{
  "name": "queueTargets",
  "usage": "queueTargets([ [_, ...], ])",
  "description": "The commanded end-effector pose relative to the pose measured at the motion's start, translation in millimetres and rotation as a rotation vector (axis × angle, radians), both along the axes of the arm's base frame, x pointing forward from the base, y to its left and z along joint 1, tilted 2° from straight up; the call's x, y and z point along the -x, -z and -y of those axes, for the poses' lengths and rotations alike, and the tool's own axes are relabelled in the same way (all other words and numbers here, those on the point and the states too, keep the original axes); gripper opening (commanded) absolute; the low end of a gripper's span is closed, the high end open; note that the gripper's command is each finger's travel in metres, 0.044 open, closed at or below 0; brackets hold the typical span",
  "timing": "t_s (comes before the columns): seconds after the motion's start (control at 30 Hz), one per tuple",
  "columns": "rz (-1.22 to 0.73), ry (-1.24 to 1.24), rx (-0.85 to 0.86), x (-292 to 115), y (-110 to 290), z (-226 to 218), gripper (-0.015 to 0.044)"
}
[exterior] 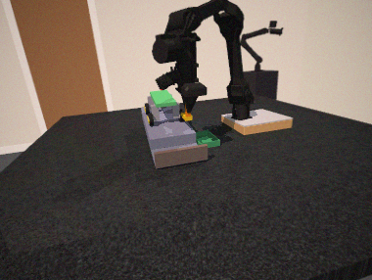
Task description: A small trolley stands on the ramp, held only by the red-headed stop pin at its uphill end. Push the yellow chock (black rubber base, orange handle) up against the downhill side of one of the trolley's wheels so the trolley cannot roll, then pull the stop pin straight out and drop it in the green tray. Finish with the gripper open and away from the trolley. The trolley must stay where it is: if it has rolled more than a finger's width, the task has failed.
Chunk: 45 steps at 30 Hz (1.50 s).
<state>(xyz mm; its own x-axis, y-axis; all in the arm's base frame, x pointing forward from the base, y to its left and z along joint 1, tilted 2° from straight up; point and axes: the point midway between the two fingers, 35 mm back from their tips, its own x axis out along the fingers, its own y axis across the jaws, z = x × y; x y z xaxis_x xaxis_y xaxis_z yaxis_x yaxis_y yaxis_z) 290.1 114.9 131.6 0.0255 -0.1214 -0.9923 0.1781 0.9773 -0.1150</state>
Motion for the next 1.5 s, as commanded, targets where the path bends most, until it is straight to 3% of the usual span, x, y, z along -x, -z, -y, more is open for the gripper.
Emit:
queueTargets([
  [0.0,-0.007,-0.003,0.009,0,11,2,0.0],
  [0.5,-0.007,-0.003,0.009,1,41,8,0.0],
  [1.47,-0.007,-0.003,0.012,0,34,30,0.0],
])
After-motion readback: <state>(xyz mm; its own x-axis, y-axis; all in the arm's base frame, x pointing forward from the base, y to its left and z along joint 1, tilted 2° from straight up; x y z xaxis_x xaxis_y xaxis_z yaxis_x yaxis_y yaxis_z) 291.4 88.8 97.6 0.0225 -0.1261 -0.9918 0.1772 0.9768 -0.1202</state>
